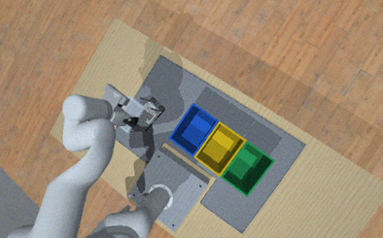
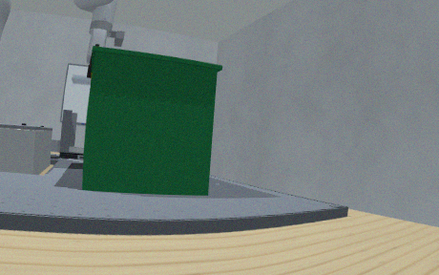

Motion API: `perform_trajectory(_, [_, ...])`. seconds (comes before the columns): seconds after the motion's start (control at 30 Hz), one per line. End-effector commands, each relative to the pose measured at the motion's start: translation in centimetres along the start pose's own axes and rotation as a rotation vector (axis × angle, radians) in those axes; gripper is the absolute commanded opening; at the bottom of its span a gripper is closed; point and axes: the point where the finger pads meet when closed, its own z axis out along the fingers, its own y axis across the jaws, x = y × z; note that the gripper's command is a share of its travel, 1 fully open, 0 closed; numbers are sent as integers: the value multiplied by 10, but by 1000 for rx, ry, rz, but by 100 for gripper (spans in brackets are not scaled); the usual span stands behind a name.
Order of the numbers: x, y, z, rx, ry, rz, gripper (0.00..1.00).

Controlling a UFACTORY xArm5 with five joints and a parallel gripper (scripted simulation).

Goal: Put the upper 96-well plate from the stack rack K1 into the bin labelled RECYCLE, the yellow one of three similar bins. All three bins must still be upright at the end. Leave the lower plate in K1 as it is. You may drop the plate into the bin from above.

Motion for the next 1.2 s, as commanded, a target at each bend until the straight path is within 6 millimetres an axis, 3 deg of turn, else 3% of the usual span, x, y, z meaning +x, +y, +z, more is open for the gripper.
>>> perform_trajectory(0.0, [4, 13, -1, 5, 3, -7, 0])
perform_trajectory(1.17, [31, 113, 3, 11, 1, -7, 0])
